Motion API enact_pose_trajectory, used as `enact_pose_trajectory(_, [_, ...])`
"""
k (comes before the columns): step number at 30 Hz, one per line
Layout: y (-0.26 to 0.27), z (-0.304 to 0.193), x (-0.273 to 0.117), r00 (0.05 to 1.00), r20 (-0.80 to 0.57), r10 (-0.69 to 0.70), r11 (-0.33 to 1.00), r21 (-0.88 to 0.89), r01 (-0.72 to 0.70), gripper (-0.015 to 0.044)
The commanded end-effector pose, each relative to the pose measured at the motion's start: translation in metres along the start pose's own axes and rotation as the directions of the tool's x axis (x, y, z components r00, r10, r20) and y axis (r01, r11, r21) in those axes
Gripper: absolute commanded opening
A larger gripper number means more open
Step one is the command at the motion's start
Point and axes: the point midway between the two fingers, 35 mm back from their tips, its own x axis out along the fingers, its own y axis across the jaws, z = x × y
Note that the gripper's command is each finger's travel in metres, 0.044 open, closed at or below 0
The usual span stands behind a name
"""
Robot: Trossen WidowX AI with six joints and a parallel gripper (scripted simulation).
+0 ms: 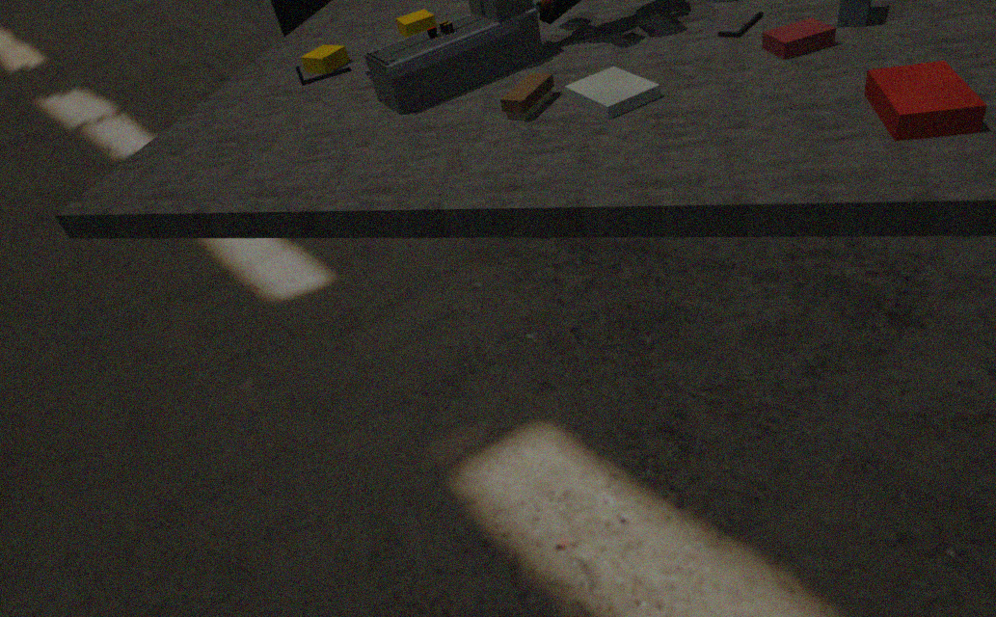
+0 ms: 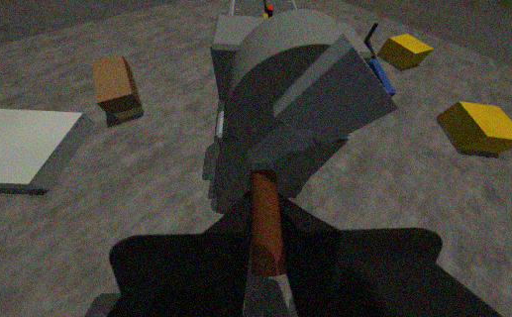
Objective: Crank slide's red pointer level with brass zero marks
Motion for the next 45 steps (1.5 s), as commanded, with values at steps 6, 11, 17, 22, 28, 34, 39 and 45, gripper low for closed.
enact_pose_trajectory(6, [0.0080,0.0037,-0.0042,1.000,0.006,0.021,1.000,0.007,-0.021,0.0000])
enact_pose_trajectory(11, [0.0083,0.0040,-0.0045,1.000,0.006,0.021,1.000,0.007,-0.021,0.0000])
enact_pose_trajectory(17, [0.0087,0.0044,-0.0049,1.000,0.006,0.021,1.000,0.007,-0.021,0.0000])
enact_pose_trajectory(22, [0.0090,0.0047,-0.0053,1.000,0.006,0.021,1.000,0.007,-0.021,0.0000])
enact_pose_trajectory(28, [0.0095,0.0052,-0.0059,1.000,0.006,0.021,1.000,0.007,-0.021,0.0000])
enact_pose_trajectory(34, [0.0101,0.0058,-0.0066,1.000,0.006,0.021,1.000,0.007,-0.021,0.0000])
enact_pose_trajectory(39, [0.0108,0.0066,-0.0075,1.000,0.006,0.021,1.000,0.007,-0.021,0.0000])
enact_pose_trajectory(45, [0.0117,0.0078,-0.0088,1.000,0.006,0.021,1.000,0.007,-0.021,0.0000])
